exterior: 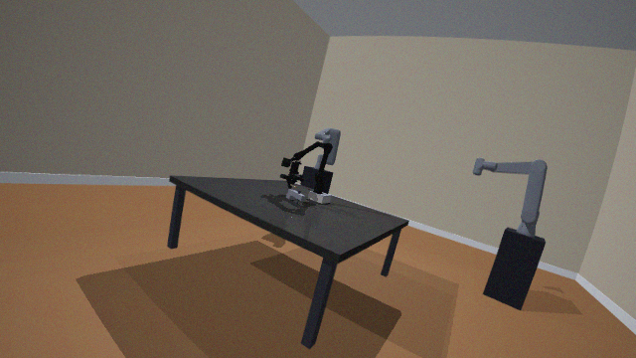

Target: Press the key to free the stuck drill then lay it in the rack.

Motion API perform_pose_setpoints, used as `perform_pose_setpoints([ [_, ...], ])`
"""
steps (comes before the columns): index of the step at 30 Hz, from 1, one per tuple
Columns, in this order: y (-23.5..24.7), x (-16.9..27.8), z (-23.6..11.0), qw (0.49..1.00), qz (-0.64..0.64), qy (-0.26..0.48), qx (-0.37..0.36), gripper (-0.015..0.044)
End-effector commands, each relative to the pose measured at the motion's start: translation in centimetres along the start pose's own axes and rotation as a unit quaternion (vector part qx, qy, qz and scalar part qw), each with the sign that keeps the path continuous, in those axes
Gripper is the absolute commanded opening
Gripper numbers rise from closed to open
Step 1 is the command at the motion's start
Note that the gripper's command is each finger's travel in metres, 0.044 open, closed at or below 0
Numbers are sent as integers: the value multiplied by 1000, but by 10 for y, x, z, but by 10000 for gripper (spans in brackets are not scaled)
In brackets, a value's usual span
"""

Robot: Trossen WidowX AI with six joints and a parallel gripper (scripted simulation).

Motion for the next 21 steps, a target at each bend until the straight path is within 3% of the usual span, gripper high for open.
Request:
perform_pose_setpoints([
  [1,2,-1,8,1000,-2,-2,-4,0],
  [21,2,-1,26,1000,-2,-2,-5,0],
])
Point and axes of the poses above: the point midway between the two fingers, 35 mm back from their tips, its own z axis out along the fingers, its own y axis across the jaws, x = y × z, the point moved 2 cm from there along -z, back along the fingers, and after that the axes turned 1 degree about z, right-handed, at the moved point
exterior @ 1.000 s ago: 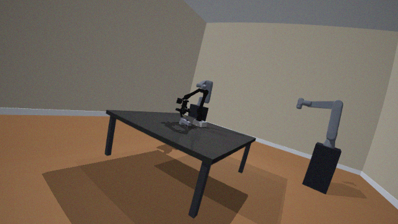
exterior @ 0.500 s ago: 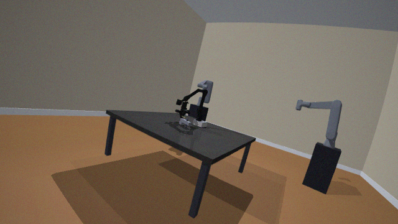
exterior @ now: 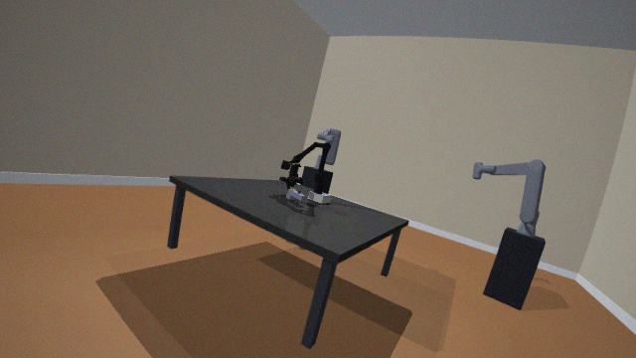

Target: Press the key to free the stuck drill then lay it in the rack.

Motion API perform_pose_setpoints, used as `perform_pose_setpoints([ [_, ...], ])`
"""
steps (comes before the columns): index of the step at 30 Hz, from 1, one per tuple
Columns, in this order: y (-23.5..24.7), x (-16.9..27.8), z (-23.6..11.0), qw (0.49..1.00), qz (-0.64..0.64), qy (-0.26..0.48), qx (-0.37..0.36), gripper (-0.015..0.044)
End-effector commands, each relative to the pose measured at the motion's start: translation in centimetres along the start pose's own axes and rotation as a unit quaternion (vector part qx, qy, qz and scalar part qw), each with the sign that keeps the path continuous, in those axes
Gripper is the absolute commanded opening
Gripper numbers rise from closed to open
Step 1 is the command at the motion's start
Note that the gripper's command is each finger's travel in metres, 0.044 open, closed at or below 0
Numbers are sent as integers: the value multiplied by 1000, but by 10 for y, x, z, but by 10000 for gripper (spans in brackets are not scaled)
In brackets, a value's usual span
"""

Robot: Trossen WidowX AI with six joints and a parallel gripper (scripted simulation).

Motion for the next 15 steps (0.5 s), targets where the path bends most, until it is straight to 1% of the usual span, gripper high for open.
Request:
perform_pose_setpoints([
  [1,1,-1,6,1000,-1,-2,-4,0],
  [15,2,-1,19,1000,-1,-2,-4,0],
])
Point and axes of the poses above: the point midway between the two fingers, 35 mm back from their tips, its own z axis out along the fingers, its own y axis across the jaws, x = y × z, the point moved 2 cm from there along -z, back along the fingers, and after that the axes turned 1 degree about z, right-handed, at the moved point
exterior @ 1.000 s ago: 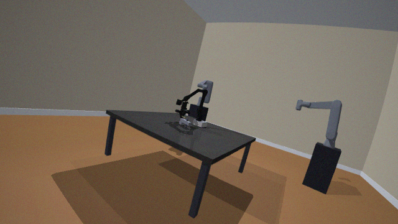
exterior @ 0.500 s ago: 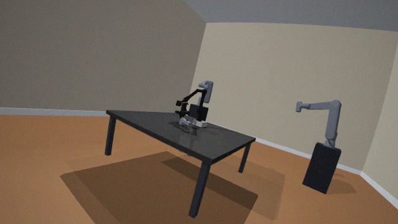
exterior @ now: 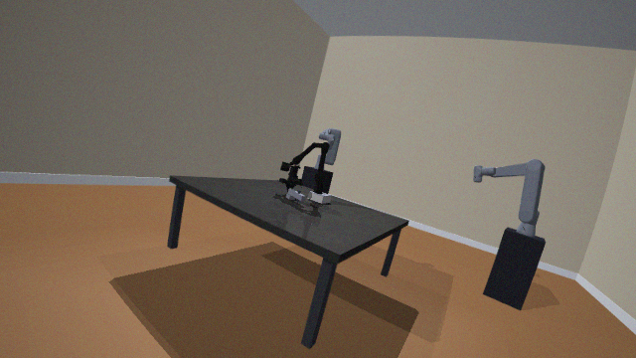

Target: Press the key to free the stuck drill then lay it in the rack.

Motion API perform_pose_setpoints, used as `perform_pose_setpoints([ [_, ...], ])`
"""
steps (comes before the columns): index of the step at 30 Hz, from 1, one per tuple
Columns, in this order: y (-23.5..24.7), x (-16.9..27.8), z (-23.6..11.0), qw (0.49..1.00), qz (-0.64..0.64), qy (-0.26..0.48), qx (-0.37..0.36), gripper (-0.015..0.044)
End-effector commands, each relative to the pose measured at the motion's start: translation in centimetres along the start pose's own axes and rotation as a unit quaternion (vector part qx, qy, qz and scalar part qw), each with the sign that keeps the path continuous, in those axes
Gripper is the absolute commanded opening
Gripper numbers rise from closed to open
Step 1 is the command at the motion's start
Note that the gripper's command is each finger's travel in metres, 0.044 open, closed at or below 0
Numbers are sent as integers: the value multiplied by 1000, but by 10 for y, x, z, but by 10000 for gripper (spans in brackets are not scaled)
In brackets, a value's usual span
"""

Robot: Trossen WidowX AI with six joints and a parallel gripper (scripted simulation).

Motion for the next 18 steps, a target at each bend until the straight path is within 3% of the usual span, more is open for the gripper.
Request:
perform_pose_setpoints([
  [1,2,-2,7,1000,-1,-3,-1,0],
  [12,4,-3,12,1000,-1,-4,-1,0],
  [18,3,0,6,1000,1,3,0,157],
])
Point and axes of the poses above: the point midway between the two fingers, 35 mm back from their tips, its own z axis out along the fingers, its own y axis across the jaws, x = y × z, the point moved 2 cm from there along -z, back along the fingers, and after that the axes turned 1 degree about z, right-handed, at the moved point
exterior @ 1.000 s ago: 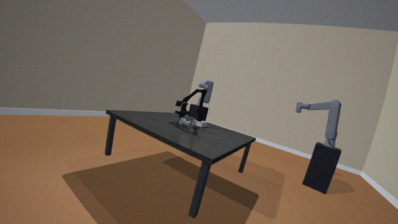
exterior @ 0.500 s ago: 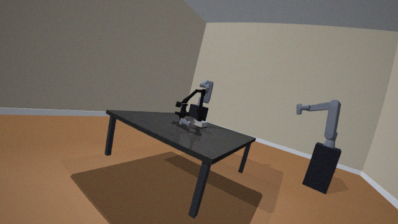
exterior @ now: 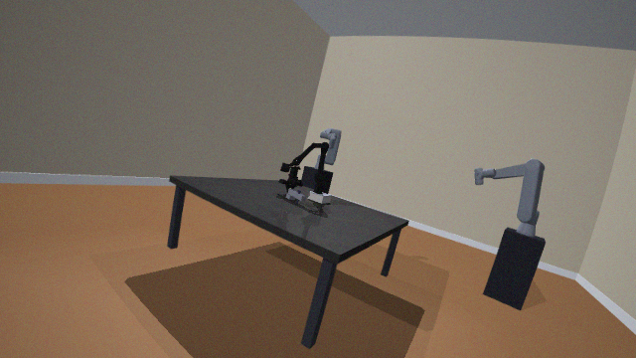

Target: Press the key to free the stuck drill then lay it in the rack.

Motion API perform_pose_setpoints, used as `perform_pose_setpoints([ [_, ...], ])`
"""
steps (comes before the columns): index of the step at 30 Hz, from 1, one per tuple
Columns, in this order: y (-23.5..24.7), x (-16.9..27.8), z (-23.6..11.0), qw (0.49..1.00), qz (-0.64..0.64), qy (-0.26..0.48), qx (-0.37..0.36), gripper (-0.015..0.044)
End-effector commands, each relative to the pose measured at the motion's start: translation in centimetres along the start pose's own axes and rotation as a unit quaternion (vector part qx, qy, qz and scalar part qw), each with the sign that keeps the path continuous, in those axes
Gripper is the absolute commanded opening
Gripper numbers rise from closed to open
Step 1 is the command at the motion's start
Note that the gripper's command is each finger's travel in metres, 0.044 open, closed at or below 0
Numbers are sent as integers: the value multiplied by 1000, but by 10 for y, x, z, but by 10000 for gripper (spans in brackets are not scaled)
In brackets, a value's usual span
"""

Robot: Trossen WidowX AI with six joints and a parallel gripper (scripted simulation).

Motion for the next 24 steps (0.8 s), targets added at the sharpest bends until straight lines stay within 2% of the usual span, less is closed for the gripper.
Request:
perform_pose_setpoints([
  [1,0,0,0,1000,0,0,-1,184],
  [11,0,0,0,1000,0,0,-1,440],
  [24,3,0,-49,1000,-2,-7,-2,440],
])
Point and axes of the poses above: the point midway between the two fingers, 35 mm back from their tips, its own z axis out along the fingers, its own y axis across the jaws, x = y × z, the point moved 2 cm from there along -z, back along the fingers, and after that the axes turned 1 degree about z, right-handed, at the moved point
